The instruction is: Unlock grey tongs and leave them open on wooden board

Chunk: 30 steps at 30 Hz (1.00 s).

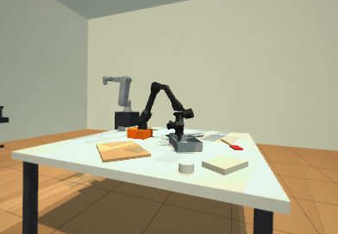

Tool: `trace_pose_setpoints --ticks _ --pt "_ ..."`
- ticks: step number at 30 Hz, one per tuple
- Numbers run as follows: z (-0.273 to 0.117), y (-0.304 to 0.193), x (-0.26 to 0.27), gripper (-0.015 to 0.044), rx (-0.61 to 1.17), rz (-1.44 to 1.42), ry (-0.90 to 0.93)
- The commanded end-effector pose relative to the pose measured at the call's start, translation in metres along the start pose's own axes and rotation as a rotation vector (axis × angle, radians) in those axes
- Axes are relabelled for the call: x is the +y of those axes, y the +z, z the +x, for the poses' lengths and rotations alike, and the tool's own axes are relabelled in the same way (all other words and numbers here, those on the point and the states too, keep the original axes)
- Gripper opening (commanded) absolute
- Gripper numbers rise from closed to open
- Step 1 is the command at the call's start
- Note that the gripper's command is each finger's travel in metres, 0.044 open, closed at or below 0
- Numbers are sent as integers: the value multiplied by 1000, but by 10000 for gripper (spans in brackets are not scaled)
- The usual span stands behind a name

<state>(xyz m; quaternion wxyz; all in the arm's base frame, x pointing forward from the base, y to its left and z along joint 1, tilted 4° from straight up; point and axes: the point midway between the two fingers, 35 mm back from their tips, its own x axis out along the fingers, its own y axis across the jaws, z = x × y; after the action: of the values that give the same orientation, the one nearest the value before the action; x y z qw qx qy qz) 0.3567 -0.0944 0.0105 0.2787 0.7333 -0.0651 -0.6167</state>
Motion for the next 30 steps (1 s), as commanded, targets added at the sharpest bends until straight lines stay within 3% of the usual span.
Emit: trace_pose_setpoints --ticks 1,10,17,23,30 --pt "0 0 0 96 1 1 1" --pt "0 0 0 36 1 1 1" --pt "-7 -1 5 -148 1 0 0" --pt "-64 -1 38 -150 -1 -5 -5" --pt "-67 -1 39 -150 -2 -5 -5"
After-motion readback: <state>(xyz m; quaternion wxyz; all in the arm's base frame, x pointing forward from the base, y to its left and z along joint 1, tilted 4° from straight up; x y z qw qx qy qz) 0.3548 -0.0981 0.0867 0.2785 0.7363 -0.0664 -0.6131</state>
